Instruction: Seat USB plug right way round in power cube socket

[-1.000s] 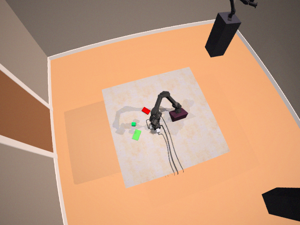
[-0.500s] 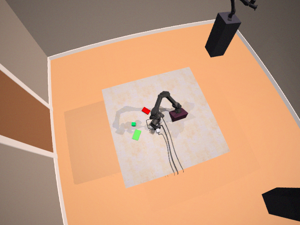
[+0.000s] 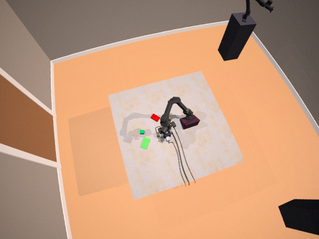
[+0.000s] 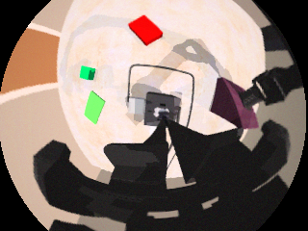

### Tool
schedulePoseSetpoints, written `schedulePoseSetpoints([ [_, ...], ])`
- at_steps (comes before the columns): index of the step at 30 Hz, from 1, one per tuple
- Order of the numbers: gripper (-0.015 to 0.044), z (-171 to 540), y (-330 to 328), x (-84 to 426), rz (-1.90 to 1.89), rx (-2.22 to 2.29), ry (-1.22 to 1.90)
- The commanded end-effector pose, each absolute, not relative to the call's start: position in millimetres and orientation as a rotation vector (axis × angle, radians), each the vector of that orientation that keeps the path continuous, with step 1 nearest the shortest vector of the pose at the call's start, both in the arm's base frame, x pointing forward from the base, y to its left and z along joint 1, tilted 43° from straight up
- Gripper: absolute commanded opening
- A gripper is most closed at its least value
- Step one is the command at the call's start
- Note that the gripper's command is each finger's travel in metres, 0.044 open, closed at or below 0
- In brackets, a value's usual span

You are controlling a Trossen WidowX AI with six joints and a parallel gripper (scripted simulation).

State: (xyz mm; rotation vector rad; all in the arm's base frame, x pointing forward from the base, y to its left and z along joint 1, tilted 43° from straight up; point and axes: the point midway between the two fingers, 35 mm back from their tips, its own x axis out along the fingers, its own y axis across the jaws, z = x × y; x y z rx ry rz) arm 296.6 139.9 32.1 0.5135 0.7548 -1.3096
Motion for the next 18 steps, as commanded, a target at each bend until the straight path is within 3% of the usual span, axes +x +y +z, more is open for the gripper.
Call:
schedulePoseSetpoints([
  [1,0.0000,31.5,139.2,296.0,-1.354,0.590,0.693],
  [18,0.0000,31.5,139.2,296.0,-1.401,0.683,0.616],
])
